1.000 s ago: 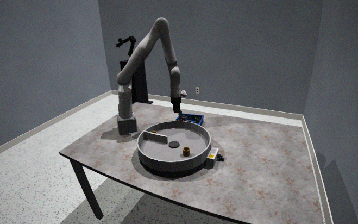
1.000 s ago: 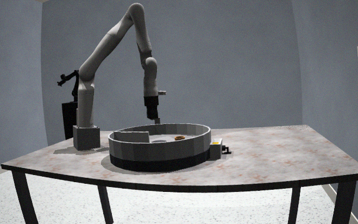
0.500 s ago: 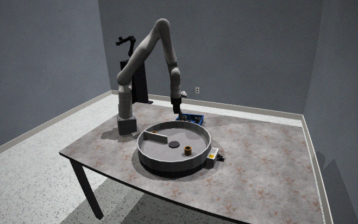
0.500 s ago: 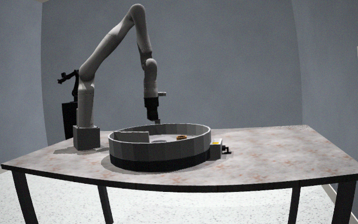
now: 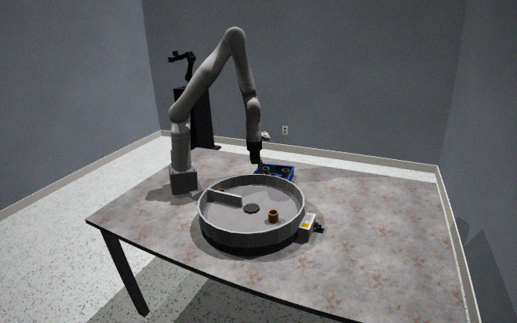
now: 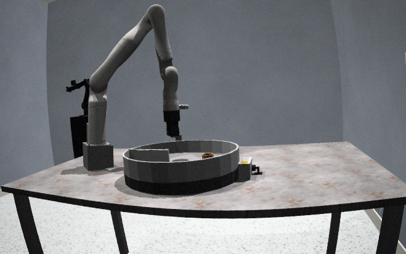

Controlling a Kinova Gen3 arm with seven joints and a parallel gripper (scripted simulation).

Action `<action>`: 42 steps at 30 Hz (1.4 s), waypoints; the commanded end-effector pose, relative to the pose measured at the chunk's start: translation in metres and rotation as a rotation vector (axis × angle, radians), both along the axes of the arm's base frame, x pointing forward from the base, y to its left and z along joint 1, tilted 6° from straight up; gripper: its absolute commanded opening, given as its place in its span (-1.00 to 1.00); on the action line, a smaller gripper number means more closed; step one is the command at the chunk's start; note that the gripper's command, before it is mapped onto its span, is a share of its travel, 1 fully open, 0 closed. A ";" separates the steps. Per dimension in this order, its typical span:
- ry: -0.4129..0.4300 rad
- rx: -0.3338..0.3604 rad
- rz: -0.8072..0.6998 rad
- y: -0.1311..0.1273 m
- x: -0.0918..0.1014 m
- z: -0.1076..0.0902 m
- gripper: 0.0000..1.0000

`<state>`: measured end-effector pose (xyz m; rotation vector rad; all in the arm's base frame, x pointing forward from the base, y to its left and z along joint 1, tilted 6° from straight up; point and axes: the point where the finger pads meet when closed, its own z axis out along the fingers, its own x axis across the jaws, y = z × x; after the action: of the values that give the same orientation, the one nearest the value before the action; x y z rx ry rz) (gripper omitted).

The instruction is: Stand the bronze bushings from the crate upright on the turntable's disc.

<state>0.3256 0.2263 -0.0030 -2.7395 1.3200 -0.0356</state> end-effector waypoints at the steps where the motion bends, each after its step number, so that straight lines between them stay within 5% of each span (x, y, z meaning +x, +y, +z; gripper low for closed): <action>1: -0.001 0.001 0.000 0.000 0.000 0.001 -0.28; 42: -0.001 0.001 0.000 0.002 0.002 -0.023 -0.28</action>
<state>0.3280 0.2288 -0.0255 -2.7369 1.3188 -0.0379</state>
